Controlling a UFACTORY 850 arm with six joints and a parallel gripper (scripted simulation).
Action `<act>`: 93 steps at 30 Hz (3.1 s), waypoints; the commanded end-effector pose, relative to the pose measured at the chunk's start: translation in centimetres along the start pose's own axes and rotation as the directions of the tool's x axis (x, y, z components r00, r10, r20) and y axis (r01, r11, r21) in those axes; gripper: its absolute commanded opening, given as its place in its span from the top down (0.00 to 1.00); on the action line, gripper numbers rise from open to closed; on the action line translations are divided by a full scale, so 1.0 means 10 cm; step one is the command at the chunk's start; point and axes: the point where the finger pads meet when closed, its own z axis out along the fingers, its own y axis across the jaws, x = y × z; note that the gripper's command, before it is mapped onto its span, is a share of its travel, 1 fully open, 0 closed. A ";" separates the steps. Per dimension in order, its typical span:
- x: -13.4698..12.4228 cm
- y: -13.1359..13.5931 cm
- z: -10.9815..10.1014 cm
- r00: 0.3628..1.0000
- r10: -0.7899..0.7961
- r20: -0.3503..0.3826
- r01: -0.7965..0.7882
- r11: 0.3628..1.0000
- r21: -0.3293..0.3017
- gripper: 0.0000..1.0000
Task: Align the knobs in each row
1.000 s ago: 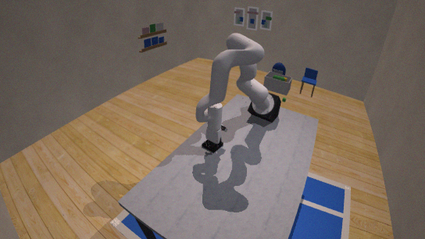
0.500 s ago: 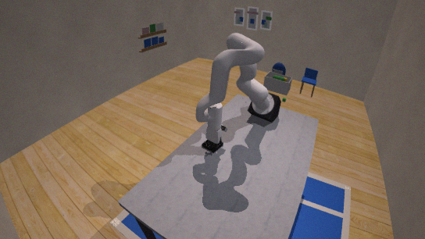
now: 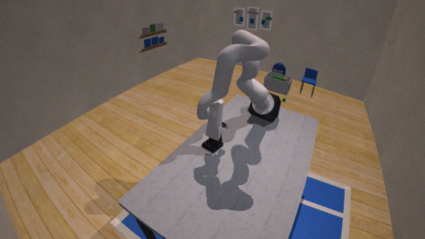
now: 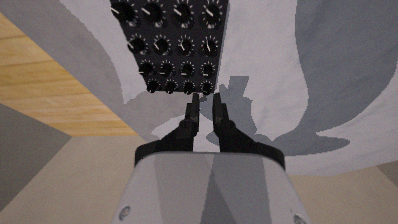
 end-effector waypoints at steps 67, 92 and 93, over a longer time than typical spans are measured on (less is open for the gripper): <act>-0.01 0.00 -0.15 0.528 0.849 -0.016 -0.849 0.528 0.004 0.81; -0.01 0.00 -0.19 -0.072 0.997 -0.011 -0.997 -0.072 0.012 0.81; -0.01 0.00 -0.19 -0.096 0.995 -0.010 -0.995 -0.096 0.012 0.81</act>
